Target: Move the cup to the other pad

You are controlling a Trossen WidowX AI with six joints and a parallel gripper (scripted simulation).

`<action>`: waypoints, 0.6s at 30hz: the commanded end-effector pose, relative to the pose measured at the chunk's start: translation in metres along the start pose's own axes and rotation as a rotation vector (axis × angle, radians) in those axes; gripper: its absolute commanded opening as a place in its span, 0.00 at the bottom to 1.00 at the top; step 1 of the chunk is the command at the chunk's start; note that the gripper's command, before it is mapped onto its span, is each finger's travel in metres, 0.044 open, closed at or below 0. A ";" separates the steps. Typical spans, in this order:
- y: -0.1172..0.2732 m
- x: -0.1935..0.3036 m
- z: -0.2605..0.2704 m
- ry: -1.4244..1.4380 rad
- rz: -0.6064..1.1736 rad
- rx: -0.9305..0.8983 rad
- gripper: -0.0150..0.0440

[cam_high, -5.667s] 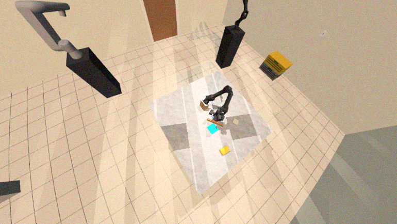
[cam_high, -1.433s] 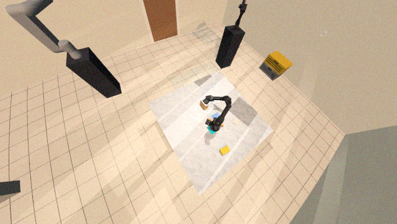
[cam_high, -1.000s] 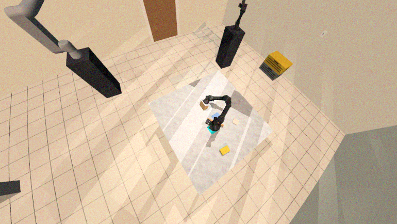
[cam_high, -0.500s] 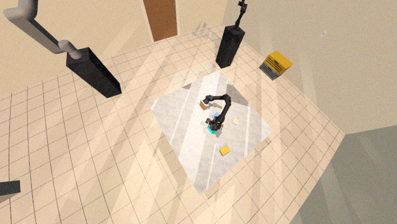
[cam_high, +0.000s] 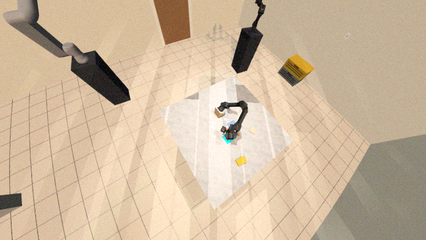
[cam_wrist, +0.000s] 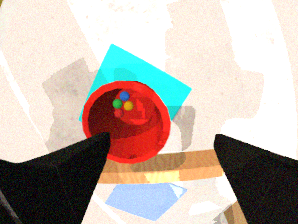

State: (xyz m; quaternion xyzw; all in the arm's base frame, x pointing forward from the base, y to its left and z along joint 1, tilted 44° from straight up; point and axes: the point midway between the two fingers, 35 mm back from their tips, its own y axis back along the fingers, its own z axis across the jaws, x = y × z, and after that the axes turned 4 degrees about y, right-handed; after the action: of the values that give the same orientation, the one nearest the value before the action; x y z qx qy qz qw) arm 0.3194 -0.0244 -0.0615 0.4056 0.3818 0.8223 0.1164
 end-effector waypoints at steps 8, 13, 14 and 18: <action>0.041 -0.001 0.000 0.008 -0.008 0.005 1.00; 0.060 -0.001 -0.001 0.011 -0.010 0.007 1.00; 0.062 -0.001 -0.001 0.011 -0.010 0.007 1.00; 0.058 -0.001 -0.002 0.002 -0.006 -0.001 1.00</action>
State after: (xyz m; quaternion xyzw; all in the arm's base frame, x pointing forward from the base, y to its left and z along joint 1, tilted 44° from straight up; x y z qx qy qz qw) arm 0.3255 -0.0671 -0.0204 0.4031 0.3830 0.8225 0.1195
